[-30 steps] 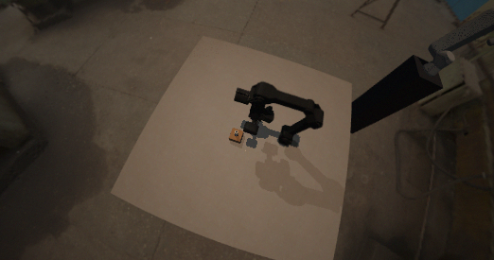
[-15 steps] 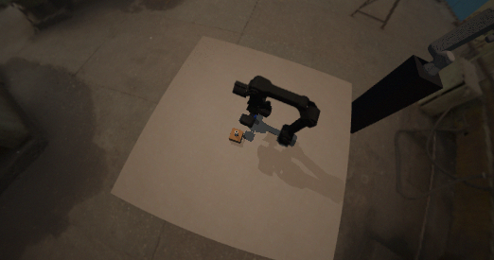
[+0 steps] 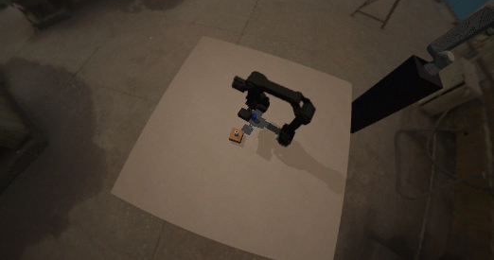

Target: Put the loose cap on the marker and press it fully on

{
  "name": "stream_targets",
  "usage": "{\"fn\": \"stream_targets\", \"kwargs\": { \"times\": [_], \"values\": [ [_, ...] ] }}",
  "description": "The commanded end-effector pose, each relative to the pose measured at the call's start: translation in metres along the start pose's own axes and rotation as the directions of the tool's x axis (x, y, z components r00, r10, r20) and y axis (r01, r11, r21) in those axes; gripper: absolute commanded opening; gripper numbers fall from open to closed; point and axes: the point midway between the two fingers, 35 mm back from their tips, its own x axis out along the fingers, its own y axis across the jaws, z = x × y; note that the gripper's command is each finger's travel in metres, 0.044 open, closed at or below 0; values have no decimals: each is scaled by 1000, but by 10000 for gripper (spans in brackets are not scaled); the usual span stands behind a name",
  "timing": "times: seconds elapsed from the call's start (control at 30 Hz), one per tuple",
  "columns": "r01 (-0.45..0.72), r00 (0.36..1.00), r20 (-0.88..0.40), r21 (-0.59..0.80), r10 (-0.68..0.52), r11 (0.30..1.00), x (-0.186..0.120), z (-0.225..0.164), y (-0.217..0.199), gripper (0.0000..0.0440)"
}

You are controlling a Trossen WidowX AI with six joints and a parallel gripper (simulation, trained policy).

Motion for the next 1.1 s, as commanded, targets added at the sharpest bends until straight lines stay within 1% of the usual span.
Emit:
{"fn": "stream_targets", "kwargs": {
  "times": [0.0, 0.57, 1.07],
  "values": [
    [-16, 1000, 13, 15, 15, 1000, 4, -4, 8, 312],
    [-71, 991, 119, 93, 60, 993, 37, -8, 40, 302],
    [-88, 983, 173, 113, 68, 990, 77, -6, 53, 281]
  ]
}}
